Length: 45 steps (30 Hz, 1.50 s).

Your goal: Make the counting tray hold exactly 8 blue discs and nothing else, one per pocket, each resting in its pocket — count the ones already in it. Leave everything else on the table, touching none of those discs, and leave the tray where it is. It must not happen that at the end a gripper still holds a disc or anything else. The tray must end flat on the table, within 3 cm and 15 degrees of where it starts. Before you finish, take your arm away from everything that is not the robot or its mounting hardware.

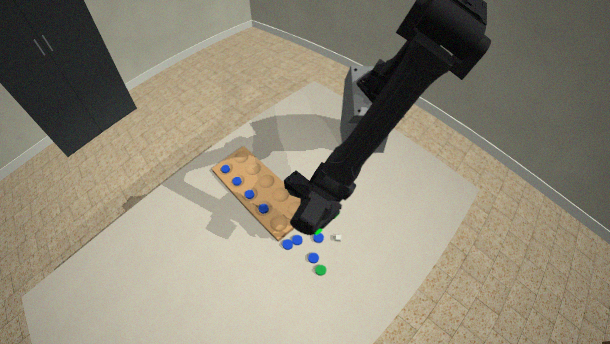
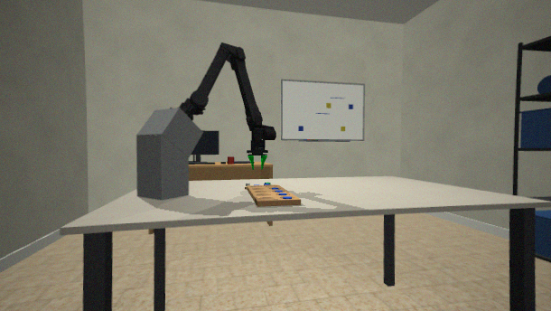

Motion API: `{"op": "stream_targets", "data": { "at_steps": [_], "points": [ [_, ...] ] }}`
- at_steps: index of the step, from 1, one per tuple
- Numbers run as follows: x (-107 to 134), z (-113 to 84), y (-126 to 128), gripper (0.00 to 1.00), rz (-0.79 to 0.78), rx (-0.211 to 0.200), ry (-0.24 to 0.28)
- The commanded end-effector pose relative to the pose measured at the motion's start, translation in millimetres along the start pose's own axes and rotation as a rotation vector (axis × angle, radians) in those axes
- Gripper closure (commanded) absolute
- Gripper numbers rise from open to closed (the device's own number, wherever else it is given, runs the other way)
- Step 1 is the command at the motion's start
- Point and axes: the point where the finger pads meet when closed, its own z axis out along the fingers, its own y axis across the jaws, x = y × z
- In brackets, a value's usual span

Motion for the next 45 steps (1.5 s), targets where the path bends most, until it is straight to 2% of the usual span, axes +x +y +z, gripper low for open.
{"op": "stream_targets", "data": {
  "at_steps": [1,45],
  "points": [
    [5,11.1,2,0.54,-0.001,0.002,0.003],
    [3,70.2,-4,0.54,0.001,0.009,0.001]
  ]
}}
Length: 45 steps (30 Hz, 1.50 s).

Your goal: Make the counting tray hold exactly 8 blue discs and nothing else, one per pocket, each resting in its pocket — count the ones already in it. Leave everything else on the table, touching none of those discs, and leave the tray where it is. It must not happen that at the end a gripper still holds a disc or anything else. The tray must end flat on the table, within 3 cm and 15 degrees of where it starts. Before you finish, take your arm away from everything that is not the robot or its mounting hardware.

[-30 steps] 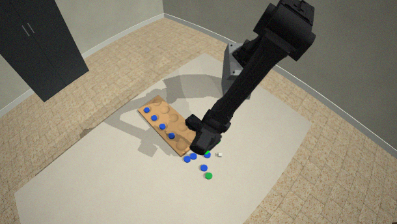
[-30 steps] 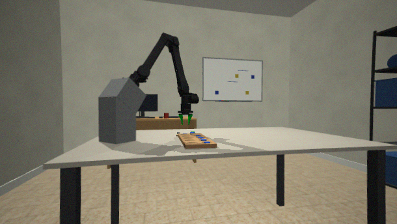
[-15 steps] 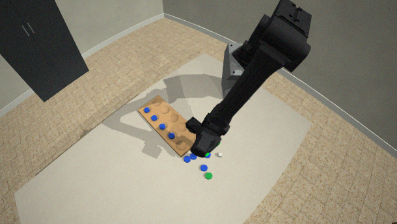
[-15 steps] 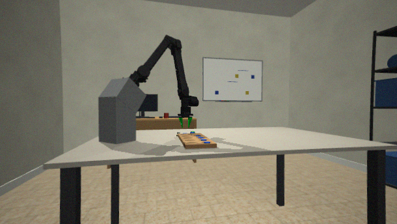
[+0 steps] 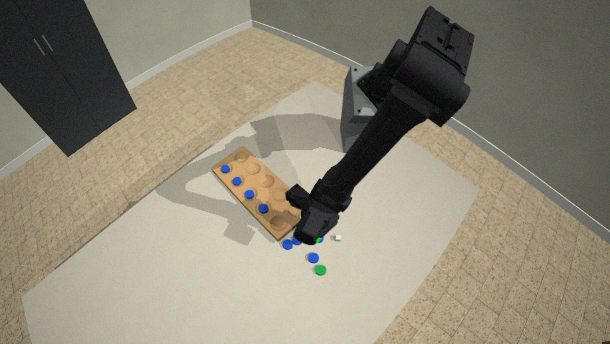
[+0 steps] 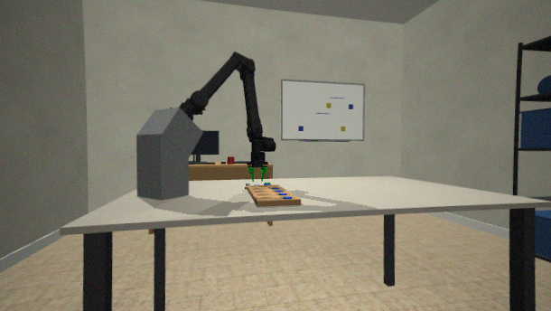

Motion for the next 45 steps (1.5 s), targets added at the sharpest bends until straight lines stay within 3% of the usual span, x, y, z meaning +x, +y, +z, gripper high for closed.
{"op": "stream_targets", "data": {
  "at_steps": [1,22,45],
  "points": [
    [4,11.7,-3,0.54,0.0,0.007,0.002],
    [4,27.3,-4,0.54,-0.002,0.007,0.002],
    [3,29.7,-5,0.54,-0.002,0.01,0.001]
  ]
}}
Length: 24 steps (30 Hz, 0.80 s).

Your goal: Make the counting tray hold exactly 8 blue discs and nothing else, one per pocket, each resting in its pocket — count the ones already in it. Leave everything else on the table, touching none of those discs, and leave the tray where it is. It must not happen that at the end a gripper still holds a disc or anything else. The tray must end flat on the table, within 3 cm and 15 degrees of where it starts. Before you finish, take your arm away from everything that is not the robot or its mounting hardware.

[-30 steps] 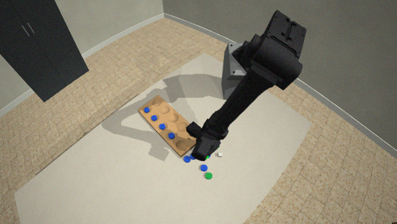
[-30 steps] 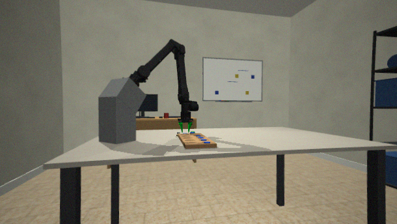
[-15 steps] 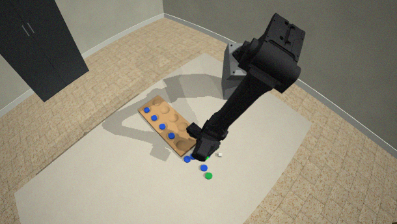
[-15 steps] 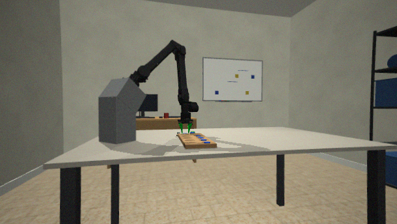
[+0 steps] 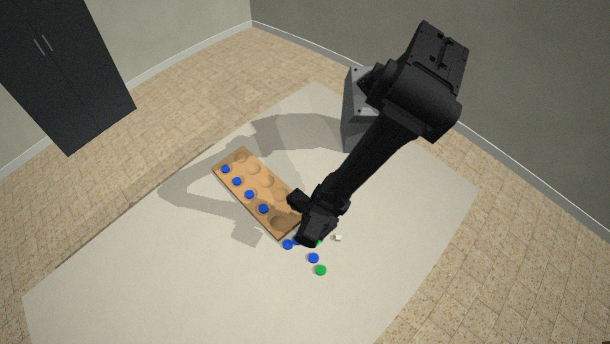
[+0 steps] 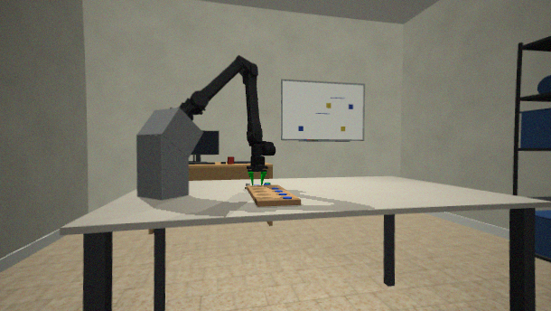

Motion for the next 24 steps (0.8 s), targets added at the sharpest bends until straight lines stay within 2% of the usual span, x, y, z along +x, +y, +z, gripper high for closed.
{"op": "stream_targets", "data": {
  "at_steps": [1,24],
  "points": [
    [3.4,8.1,-3.8,0.54,-0.002,0.008,0.001],
    [3.5,11.9,-3.6,0.54,-0.002,0.007,0.001]
  ]
}}
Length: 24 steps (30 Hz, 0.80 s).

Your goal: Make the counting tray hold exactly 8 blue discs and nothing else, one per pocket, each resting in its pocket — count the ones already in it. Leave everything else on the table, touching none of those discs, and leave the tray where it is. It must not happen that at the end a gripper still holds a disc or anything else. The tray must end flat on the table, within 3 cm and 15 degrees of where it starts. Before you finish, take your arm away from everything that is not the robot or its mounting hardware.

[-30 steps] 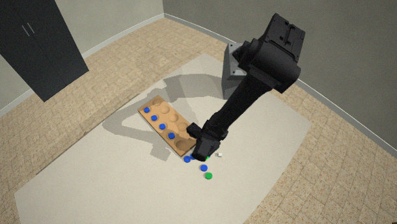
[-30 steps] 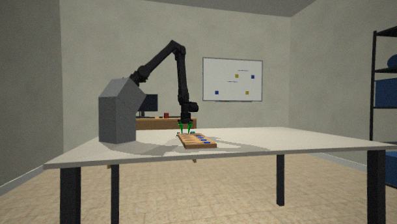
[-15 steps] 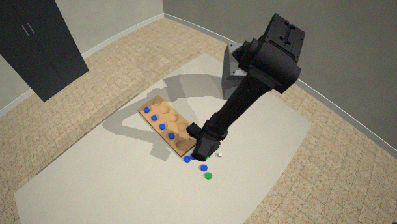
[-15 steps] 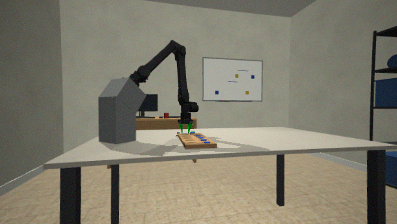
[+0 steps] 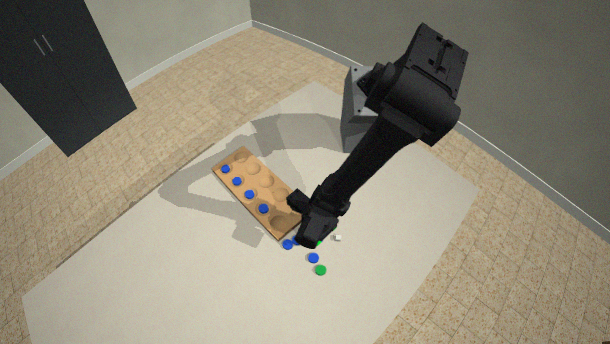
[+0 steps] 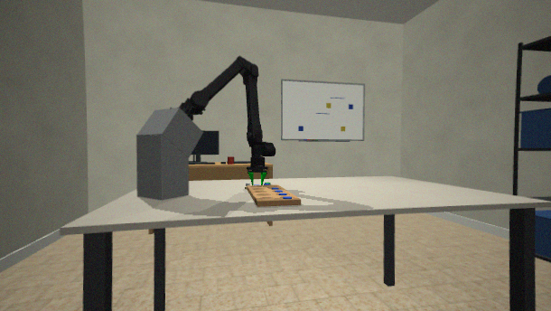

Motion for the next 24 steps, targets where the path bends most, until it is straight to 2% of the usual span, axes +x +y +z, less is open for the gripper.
{"op": "stream_targets", "data": {
  "at_steps": [1,5,6,24],
  "points": [
    [3.4,8.3,-4.1,0.54,-0.002,0.009,0.0],
    [3.5,8.5,-3.9,0.54,-0.002,0.008,0.001],
    [3.5,8.5,-3.9,1.0,-0.002,0.008,0.001],
    [3.3,8.5,-4.3,1.0,-0.003,0.009,0.0]
  ]
}}
